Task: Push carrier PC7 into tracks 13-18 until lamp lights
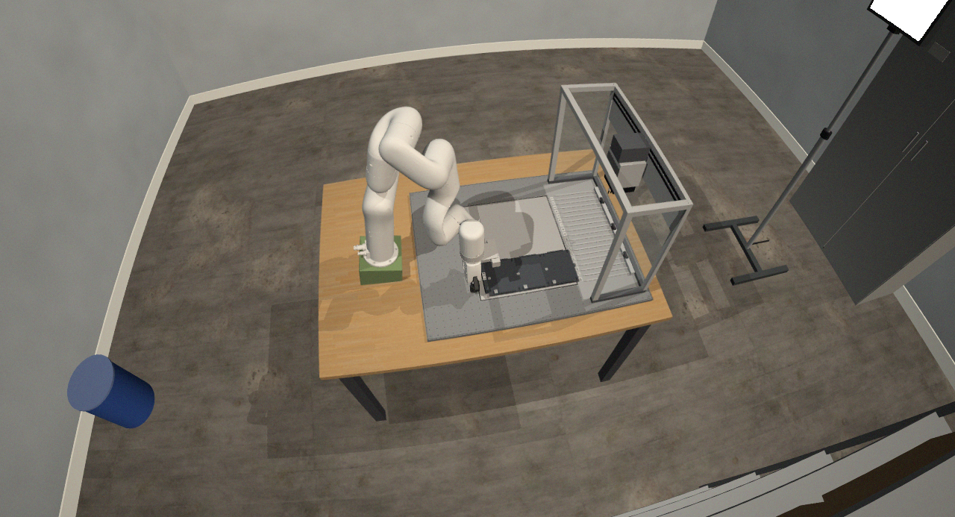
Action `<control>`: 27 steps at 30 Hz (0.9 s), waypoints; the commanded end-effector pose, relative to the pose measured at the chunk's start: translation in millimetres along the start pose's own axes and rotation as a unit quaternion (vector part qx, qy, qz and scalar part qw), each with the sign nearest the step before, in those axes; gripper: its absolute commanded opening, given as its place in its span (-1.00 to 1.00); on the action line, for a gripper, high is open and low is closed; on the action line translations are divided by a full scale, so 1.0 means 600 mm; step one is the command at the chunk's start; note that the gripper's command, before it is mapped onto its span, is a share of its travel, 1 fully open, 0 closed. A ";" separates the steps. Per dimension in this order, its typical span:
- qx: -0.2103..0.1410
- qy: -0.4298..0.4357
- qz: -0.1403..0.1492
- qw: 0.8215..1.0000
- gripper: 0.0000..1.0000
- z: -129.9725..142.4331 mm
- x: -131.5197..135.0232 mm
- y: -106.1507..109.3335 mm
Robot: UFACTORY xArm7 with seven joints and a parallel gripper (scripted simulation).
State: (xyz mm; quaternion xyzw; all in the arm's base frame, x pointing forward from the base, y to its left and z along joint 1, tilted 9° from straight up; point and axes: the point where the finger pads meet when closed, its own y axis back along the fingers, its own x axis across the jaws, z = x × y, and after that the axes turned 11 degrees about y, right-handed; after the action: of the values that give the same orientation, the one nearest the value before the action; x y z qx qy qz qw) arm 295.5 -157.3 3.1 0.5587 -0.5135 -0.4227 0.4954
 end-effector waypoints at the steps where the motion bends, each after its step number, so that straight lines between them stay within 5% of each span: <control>1: 0.001 0.000 0.001 1.000 0.63 -0.008 0.002 0.001; 27: 0.001 0.000 0.001 1.000 0.63 -0.048 0.010 0.001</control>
State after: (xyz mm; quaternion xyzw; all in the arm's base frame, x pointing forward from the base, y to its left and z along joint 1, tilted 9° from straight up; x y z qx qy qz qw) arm 318.8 -158.9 6.5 0.5586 -0.5132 -0.4232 0.4954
